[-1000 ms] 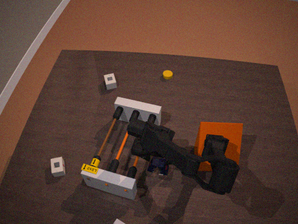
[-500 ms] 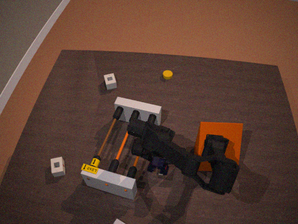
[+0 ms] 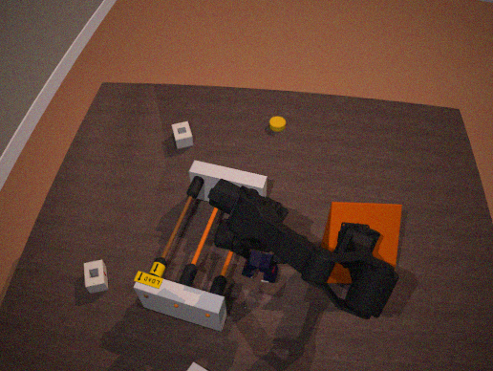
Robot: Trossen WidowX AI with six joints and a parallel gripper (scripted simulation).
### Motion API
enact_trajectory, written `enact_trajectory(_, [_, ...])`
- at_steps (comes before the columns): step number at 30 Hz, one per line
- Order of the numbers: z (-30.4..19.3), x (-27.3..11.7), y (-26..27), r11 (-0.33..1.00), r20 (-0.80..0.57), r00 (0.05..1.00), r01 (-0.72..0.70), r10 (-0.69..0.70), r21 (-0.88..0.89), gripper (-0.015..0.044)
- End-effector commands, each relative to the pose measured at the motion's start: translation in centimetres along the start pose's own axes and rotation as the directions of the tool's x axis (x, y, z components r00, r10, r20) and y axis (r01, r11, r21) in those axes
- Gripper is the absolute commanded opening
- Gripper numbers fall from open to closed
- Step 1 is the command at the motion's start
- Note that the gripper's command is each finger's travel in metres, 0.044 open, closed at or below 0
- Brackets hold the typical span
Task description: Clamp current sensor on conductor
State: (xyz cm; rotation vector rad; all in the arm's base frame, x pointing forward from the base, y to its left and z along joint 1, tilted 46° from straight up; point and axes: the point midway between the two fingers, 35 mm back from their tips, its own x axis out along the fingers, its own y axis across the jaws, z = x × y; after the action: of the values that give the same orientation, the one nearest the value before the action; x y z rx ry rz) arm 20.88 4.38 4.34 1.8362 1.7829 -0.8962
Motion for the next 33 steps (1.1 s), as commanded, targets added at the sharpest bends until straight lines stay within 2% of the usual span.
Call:
enact_trajectory(1, [0.1, -2.6, 0.4, 1.000, 0.006, 1.000, -0.005, 0.005, -0.004, 0.0000])
enact_trajectory(13, [0.2, -8.1, 0.3, 1.000, -0.008, 1.000, 0.001, -0.001, -0.003, 0.0000])
enact_trajectory(20, [0.2, -8.3, 1.0, 1.000, -0.007, 1.000, 0.001, -0.001, -0.002, 0.0000])
enact_trajectory(33, [0.1, -9.5, 6.0, 1.000, -0.004, 1.000, -0.003, 0.003, 0.003, 0.0000])
